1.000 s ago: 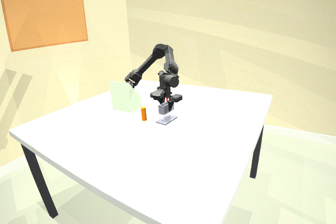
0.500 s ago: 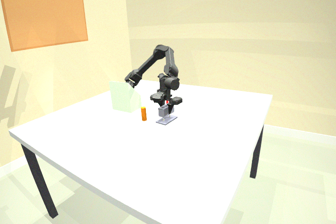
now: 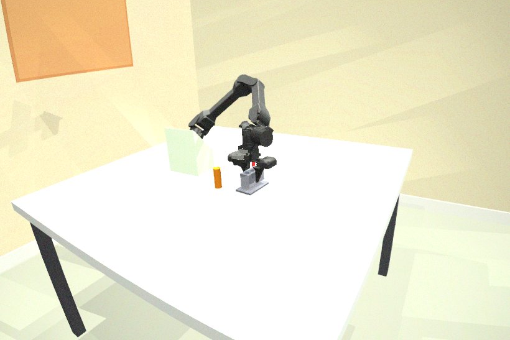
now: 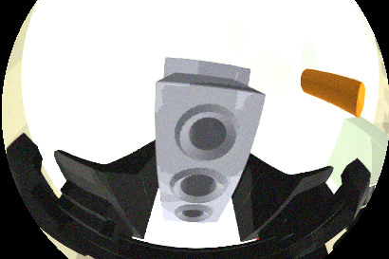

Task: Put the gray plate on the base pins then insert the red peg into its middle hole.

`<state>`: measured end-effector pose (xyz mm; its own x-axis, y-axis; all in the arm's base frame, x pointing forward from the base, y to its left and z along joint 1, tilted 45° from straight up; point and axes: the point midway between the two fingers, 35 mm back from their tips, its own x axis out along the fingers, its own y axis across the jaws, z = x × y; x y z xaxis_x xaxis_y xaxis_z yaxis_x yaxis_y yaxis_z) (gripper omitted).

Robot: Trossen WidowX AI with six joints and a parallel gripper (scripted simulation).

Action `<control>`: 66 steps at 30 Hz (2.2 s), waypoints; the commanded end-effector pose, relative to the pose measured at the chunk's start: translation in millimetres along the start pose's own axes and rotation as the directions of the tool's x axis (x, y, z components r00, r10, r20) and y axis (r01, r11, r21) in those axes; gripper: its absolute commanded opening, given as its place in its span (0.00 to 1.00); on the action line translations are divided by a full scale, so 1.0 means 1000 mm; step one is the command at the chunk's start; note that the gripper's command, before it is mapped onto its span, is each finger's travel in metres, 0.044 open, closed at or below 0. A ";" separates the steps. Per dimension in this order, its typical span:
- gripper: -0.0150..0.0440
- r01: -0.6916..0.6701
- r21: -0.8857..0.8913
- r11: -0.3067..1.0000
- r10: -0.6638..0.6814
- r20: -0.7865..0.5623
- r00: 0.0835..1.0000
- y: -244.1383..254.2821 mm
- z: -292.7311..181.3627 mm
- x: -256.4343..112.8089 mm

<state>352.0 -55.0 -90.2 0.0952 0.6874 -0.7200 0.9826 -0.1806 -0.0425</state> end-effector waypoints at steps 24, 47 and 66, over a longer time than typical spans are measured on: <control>0.83 0.002 0.001 1.000 -0.002 -0.001 1.000 -0.001 0.000 0.005; 1.00 0.011 0.014 1.000 -0.011 -0.004 1.000 0.001 0.005 -0.113; 1.00 0.015 -0.447 0.895 -0.015 0.003 1.000 -0.101 -0.162 -0.121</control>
<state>287.9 -28.9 102.8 0.0895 0.6700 -0.7369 0.9675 0.1172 0.2241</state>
